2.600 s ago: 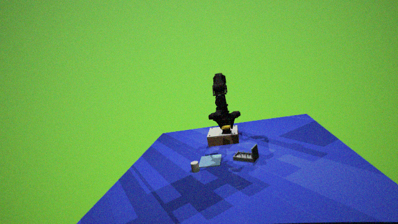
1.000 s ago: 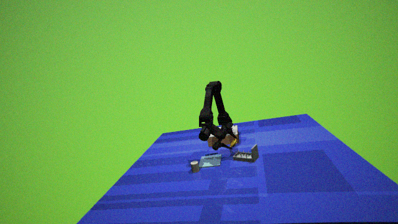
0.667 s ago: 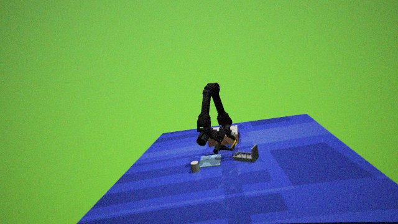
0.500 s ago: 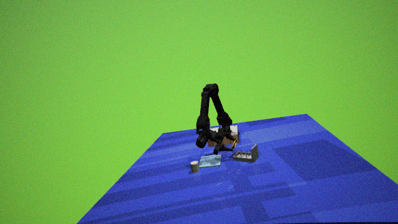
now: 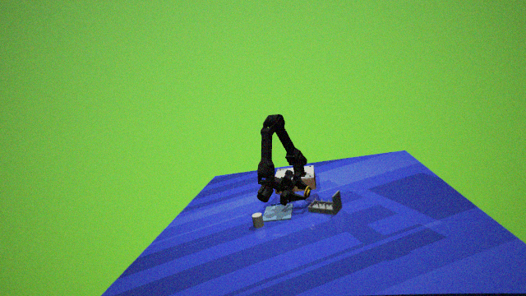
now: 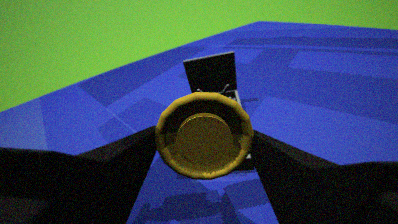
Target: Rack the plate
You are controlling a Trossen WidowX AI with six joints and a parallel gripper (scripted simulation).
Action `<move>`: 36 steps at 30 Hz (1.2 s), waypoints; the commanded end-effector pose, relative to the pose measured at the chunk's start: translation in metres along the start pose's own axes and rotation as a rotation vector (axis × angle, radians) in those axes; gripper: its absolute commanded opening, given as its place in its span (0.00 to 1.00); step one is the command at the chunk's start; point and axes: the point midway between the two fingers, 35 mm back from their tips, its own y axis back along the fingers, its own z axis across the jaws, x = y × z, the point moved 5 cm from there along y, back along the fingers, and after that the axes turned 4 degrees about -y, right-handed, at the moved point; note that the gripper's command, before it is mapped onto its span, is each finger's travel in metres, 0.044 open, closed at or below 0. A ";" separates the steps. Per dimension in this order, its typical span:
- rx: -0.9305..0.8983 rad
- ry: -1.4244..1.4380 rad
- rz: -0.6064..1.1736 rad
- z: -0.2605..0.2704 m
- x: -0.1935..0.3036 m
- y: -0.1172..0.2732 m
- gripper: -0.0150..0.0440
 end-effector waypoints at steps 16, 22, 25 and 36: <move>0.103 0.231 -0.174 0.002 0.015 0.008 0.25; 0.102 0.229 -0.171 0.002 0.015 0.005 0.25; 0.102 0.226 -0.168 0.002 0.014 0.001 0.25; 0.101 0.226 -0.164 0.002 0.010 -0.009 0.25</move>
